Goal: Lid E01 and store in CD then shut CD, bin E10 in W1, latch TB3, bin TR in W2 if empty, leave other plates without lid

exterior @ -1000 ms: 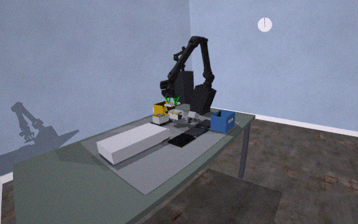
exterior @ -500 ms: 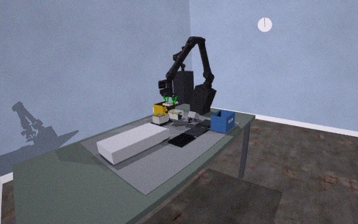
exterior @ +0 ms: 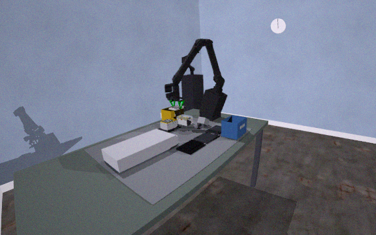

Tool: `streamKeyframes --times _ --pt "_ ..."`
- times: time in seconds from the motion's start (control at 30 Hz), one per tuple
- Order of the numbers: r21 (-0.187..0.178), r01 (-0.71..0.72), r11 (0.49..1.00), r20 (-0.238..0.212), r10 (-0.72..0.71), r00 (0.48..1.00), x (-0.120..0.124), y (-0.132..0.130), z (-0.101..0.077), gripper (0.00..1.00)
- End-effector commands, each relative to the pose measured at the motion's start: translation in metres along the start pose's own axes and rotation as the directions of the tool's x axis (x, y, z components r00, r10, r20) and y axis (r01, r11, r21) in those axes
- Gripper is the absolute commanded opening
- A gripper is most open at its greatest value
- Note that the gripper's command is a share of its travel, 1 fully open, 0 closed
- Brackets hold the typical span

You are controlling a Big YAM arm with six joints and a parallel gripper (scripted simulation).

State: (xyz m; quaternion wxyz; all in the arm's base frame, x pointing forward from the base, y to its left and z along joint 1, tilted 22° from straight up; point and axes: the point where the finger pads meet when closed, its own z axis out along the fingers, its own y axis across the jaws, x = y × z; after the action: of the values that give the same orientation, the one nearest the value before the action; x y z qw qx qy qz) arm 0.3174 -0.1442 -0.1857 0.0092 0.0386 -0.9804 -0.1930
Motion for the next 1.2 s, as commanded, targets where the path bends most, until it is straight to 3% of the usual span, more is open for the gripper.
streamKeyframes --times 0.0,0.27,0.3,0.37,0.83,0.87,0.93,1.17 --pt "0.018 0.01 1.0 0.026 -0.011 1.0 -0.007 -0.024 -0.008 0.0" --pt "0.019 0.01 1.0 0.025 -0.011 1.0 -0.002 -0.04 -0.009 0.0" --pt "0.05 0.022 0.998 0.058 -0.025 0.998 -0.012 -0.046 -0.024 0.0" --pt "0.018 0.009 1.0 0.024 -0.01 1.0 0.001 -0.047 -0.008 0.0" --pt "0.021 0.01 1.0 0.025 -0.011 1.0 0.012 -0.079 -0.01 0.0" --pt "0.057 0.021 0.998 0.056 -0.025 0.998 0.003 -0.086 -0.026 0.0" --pt "0.02 0.01 1.0 0.023 -0.01 1.0 0.015 -0.086 -0.009 0.0" --pt "0.021 0.01 1.0 0.023 -0.01 1.0 0.022 -0.105 -0.009 0.0"
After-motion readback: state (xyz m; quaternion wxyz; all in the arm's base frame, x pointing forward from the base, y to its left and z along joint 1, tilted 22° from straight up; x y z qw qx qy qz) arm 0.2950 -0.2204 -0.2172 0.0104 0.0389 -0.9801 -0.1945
